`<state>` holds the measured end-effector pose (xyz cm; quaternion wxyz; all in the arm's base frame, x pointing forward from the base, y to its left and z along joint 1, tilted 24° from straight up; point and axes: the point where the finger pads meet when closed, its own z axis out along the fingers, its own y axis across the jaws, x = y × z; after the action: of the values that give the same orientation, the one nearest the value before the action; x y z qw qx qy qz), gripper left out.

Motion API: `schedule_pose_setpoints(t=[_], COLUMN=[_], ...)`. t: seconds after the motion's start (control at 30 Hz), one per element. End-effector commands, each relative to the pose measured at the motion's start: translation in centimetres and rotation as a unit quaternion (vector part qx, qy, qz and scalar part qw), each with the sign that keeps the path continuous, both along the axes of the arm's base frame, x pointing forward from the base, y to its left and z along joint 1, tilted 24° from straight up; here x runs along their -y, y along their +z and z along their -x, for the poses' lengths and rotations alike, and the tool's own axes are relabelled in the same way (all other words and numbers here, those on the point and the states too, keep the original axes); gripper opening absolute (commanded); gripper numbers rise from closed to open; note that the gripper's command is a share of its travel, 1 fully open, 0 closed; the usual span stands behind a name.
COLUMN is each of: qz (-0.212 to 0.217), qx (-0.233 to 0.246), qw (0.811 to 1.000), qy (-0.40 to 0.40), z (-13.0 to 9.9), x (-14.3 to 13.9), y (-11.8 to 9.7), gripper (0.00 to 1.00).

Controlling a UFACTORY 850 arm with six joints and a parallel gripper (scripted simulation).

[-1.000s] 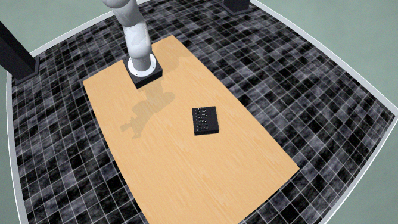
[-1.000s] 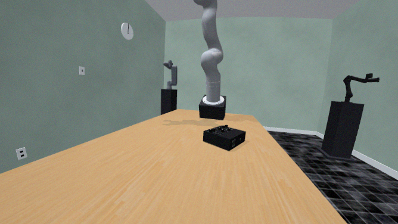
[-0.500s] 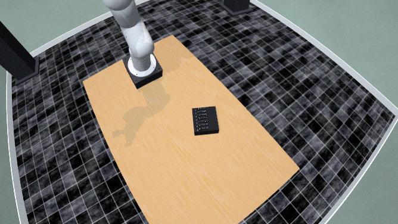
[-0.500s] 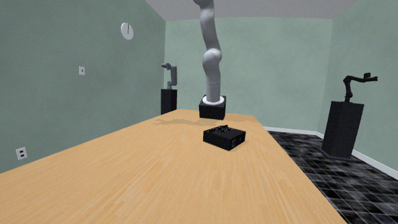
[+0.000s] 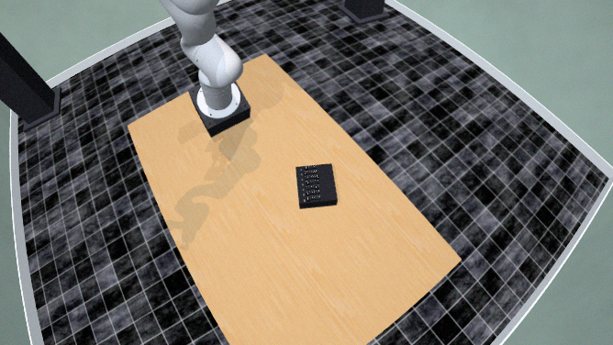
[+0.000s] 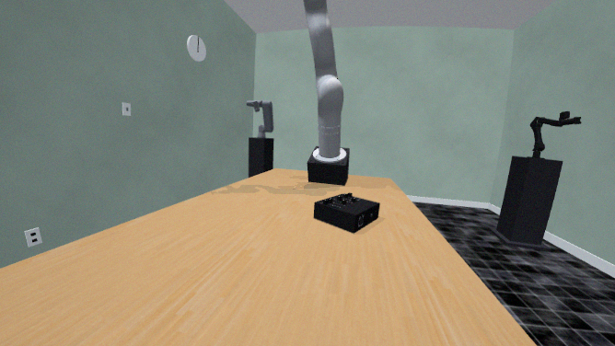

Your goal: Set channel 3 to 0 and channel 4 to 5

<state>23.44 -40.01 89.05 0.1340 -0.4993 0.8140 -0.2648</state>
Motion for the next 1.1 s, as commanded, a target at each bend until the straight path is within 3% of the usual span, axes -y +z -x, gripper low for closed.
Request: schedule_pose_setpoints(t=[0.0,0.07,0.1,0.13,0.23,0.27,0.37,0.4,0.43,0.5,0.53,0.63,0.67,0.7,0.8,0.83,0.93,0.97,1.07], qz=[-0.022,-0.022,-0.022,-0.032,-0.032,-0.039,-0.039,-0.043,-0.043,-0.043,-0.044,-0.044,-0.042,-0.042,-0.042,-0.037,-0.037,-0.031,-0.031], qx=[-0.008,-0.008,-0.008,-0.017,-0.017,-0.027,-0.027,-0.038,-0.038,-0.038,-0.049,-0.049,-0.058,-0.058,-0.058,-0.067,-0.067,-0.073,-0.073], qw=[0.999,0.999,0.999,0.999,0.999,0.998,0.998,0.997,0.997,0.997,0.997,0.997,0.996,0.996,0.996,0.996,0.996,0.996,0.996], qy=[-0.031,-0.031,-0.031,-0.039,-0.039,-0.045,-0.045,-0.049,-0.049,-0.049,-0.05,-0.05,-0.047,-0.047,-0.047,-0.042,-0.042,-0.032,-0.032], z=[-5.2,-5.2,-6.0,-8.7,-9.1,-11.7,-12.4,-14.9,-15.7,-15.7,-17.9,-18.8,-20.8,-21.6,-22.1,-24.3,-25.1,-26.5,-27.7], x=[1.1,1.1,1.3,1.1,1.2,0.7,0.6,-0.3,-0.4,-0.4,-1.6,-1.9,-3.4,-3.8,-4.0,-6.1,-6.5,-8.4,-9.5], y=[-4.3,-4.3,-4.9,-7.3,-7.7,-10.1,-10.6,-13.0,-13.7,-13.7,-16.0,-16.7,-19.0,-19.8,-20.2,-22.8,-23.5,-25.5,-26.9], gripper=[1.0,1.0,1.0,1.0,1.0,1.0,1.0,1.0,1.0,1.0,1.0,1.0,1.0,1.0,1.0,1.0,1.0,1.0,1.0])
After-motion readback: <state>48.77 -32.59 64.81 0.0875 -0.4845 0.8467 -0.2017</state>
